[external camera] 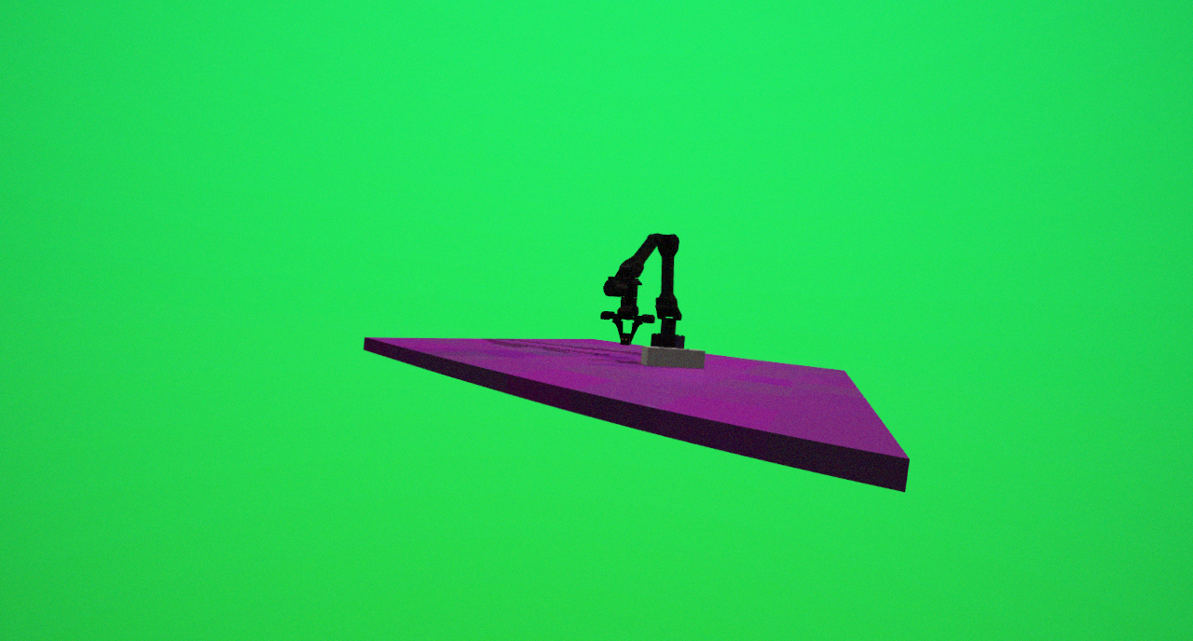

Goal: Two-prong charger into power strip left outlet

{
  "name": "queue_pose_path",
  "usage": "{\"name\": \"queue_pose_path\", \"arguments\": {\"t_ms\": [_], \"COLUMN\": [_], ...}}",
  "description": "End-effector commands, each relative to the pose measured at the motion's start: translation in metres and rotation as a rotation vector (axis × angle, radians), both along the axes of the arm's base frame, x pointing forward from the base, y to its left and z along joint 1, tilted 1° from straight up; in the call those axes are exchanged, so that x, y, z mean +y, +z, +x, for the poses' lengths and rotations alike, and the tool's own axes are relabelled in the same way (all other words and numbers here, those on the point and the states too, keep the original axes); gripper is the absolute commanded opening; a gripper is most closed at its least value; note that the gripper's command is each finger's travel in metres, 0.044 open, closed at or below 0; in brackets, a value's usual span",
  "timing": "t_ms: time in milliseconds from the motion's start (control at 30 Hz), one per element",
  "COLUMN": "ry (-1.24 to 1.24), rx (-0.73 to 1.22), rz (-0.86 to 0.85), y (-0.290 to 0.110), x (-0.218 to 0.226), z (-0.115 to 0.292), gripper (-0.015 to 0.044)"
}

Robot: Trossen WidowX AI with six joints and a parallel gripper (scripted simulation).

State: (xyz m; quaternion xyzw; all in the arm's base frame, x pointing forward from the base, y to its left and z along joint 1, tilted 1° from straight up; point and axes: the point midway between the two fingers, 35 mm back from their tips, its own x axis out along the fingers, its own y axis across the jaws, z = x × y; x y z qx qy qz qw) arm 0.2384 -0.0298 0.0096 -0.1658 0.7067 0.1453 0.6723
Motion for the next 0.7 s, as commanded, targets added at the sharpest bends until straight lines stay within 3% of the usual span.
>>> {"name": "queue_pose_path", "arguments": {"t_ms": [0, 667], "ry": [0.017, 0.149], "rx": [-0.007, -0.005], "rz": [-0.004, -0.003], "y": [0.0, -0.011], "x": [0.006, 0.041], "z": [0.0, -0.011], "gripper": [0.0, 0.0]}}
